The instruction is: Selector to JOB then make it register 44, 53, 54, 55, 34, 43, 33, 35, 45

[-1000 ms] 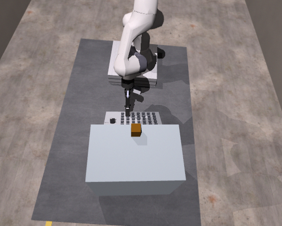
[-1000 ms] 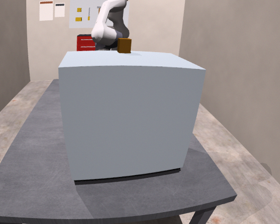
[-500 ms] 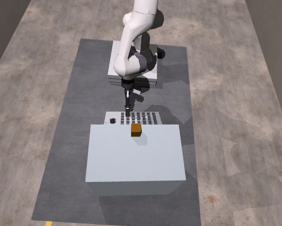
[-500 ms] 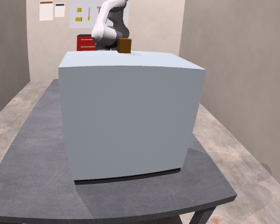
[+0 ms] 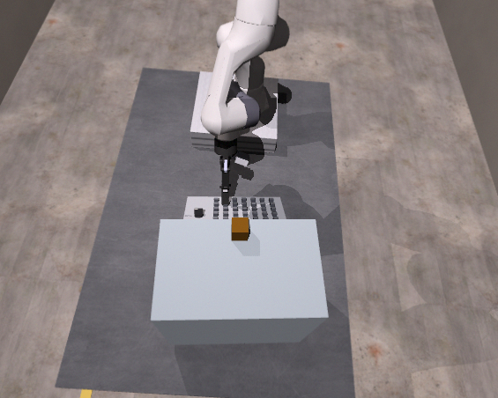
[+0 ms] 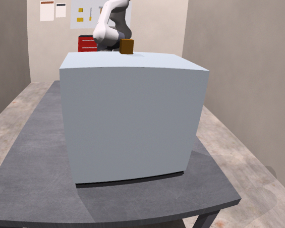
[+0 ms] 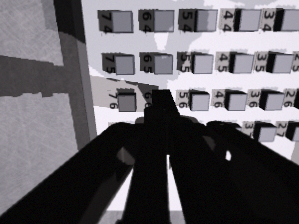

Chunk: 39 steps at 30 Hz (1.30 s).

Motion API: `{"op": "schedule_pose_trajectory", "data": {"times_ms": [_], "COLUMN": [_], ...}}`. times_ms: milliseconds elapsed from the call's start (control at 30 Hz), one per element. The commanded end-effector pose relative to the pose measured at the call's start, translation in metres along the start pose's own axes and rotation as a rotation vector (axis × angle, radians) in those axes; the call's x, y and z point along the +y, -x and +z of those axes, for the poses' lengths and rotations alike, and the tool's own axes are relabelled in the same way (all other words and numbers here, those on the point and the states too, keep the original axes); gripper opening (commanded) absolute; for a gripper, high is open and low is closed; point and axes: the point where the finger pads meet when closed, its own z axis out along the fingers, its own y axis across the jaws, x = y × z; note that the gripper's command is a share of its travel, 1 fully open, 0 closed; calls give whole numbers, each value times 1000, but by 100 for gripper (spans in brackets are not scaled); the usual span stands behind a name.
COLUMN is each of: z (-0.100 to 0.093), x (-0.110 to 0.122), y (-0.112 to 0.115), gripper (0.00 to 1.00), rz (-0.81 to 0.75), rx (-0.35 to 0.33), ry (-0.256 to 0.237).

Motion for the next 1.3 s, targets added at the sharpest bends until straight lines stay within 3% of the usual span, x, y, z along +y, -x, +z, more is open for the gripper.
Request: {"op": "schedule_pose_trajectory", "data": {"times_ms": [0,767,1267], "z": [0,-30,-33], "x": [2,2,11], "y": [-1,-1,-5], "gripper": [10,10,10], "rz": [0,0,0], "rx": [2,2,2], "ry": [5,5,5]}}
